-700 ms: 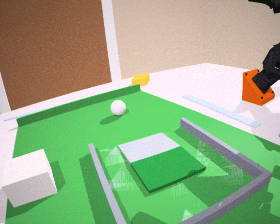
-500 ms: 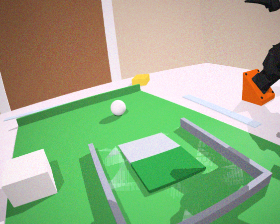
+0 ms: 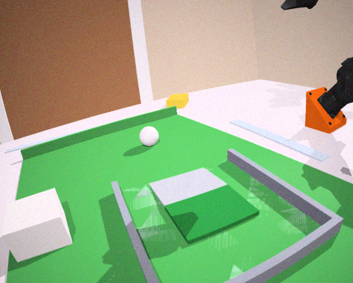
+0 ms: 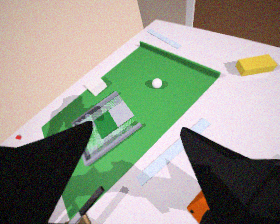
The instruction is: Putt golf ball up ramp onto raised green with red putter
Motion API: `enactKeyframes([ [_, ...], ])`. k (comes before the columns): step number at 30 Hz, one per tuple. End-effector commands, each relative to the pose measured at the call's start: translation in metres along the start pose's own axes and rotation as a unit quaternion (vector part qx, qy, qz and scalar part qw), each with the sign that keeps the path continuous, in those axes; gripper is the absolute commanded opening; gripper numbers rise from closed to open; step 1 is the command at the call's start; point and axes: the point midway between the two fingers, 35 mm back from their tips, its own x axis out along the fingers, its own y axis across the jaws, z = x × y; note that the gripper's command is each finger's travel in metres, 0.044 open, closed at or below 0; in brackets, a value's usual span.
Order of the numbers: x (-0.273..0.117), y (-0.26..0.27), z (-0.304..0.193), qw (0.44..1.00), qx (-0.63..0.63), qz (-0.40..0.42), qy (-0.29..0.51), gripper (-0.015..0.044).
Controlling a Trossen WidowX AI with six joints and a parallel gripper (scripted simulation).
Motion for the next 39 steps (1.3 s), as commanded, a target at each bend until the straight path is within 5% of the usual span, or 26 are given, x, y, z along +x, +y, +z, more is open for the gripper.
enactKeyframes([
  [1, 0.038, 0.038, -0.03, 0.962, -0.248, 0.048, 0.107, 0.044],
  [7, 0.071, 0.075, -0.081, 0.832, -0.499, 0.132, 0.203, 0.044],
  [13, 0.092, 0.101, -0.144, 0.615, -0.695, 0.262, 0.263, 0.044],
  [23, 0.095, 0.119, -0.235, 0.278, -0.806, 0.451, 0.265, 0.044],
  [39, 0.103, 0.114, -0.252, 0.267, -0.807, 0.456, 0.263, 0.044],
])
